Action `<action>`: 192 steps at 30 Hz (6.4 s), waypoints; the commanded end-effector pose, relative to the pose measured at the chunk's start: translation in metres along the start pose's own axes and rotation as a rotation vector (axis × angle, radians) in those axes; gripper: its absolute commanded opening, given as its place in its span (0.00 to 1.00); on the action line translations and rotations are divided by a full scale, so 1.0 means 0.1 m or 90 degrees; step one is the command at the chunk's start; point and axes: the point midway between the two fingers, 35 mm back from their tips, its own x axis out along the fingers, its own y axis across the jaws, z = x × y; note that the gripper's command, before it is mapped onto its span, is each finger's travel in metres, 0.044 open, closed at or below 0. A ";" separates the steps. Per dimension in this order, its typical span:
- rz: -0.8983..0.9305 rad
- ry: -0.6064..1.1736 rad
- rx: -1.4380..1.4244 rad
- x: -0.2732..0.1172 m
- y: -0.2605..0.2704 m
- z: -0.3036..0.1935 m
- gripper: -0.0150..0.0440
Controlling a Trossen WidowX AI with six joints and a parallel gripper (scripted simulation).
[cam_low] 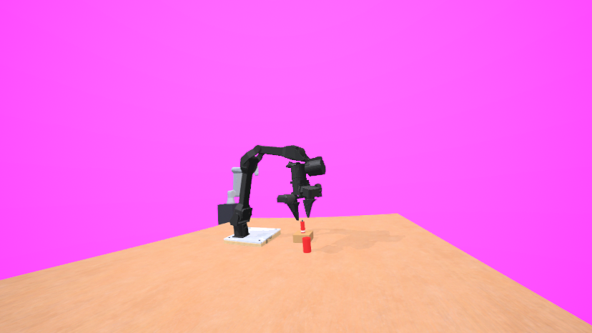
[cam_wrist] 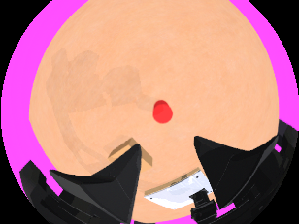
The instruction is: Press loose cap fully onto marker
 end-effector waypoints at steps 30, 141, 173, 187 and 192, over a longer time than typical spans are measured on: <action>-0.020 0.006 0.035 0.71 0.00 0.09 0.68; -0.015 0.013 0.035 0.02 0.85 -1.01 0.25; -0.015 0.013 0.035 0.50 0.84 -1.02 0.25; -0.016 0.014 0.037 0.55 0.84 -1.02 0.34; -0.016 0.014 0.037 0.55 0.84 -1.02 0.57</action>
